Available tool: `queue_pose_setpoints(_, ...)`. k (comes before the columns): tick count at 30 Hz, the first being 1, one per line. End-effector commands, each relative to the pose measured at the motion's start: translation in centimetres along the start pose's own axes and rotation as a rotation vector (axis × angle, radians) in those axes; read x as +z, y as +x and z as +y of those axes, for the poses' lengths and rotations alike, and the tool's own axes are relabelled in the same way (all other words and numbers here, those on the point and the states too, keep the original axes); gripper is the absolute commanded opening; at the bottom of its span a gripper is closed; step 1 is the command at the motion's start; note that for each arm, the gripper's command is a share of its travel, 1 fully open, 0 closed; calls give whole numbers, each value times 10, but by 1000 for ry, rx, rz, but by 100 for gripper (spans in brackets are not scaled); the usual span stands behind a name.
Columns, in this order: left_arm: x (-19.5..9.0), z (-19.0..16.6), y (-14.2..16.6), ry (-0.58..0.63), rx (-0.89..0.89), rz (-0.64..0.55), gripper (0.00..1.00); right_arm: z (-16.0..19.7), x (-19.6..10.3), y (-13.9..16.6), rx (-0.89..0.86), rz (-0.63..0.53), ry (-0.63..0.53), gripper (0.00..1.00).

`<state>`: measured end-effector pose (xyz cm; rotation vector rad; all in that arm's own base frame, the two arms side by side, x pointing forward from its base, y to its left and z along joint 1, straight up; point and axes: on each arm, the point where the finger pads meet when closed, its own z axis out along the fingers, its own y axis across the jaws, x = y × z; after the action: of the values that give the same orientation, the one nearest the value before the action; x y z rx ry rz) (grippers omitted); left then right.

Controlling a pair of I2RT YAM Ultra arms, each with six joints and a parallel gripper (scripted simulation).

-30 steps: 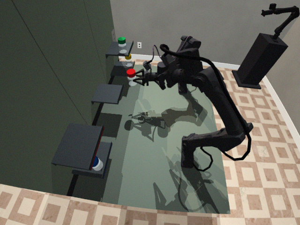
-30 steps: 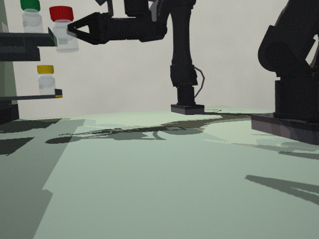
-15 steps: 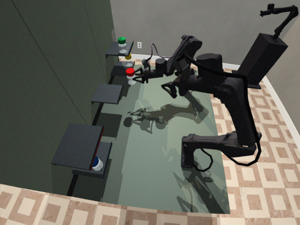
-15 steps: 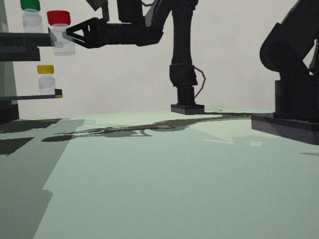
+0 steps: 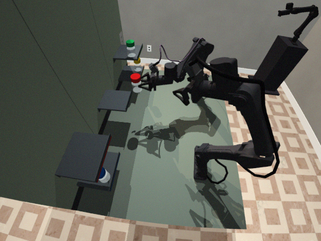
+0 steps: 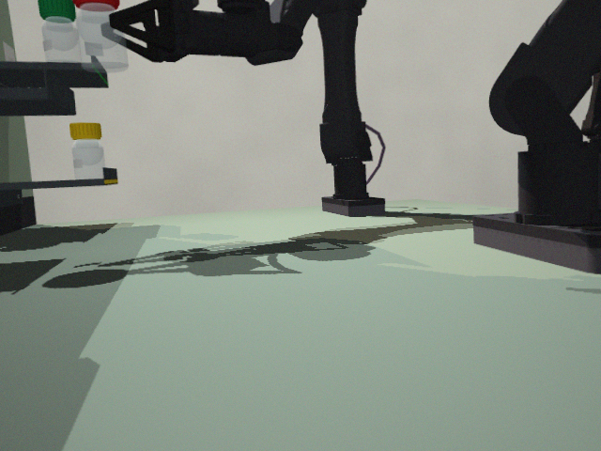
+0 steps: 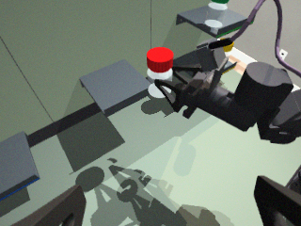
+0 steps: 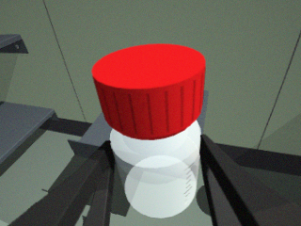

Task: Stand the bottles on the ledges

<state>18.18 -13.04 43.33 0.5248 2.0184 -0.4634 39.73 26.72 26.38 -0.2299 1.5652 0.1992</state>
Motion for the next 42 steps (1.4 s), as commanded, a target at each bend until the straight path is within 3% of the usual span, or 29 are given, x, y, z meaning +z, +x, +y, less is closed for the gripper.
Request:
queue_pose_setpoints(1,0,0,-4,0,3,-4,100,5,9,-17,11,-40,25,49)
queue_pose_setpoints(9,0,0,-4,0,3,-4,100,27,19,-27,28,-68,-1,49)
queue_pose_setpoints(13,0,0,-4,0,3,-4,100,27,19,-8,7,-33,-1,49)
queue_pose_setpoints(18,0,0,-4,0,3,-4,100,27,19,-9,8,-35,-1,49)
queue_pose_setpoints(22,0,0,-4,0,3,-4,100,27,18,-13,12,-41,-1,49)
queue_pose_setpoints(27,0,0,-4,0,3,-4,100,27,20,-46,17,-48,-1,49)
queue_pose_setpoints(42,0,0,-4,0,3,-4,100,27,39,-46,37,-75,-11,49)
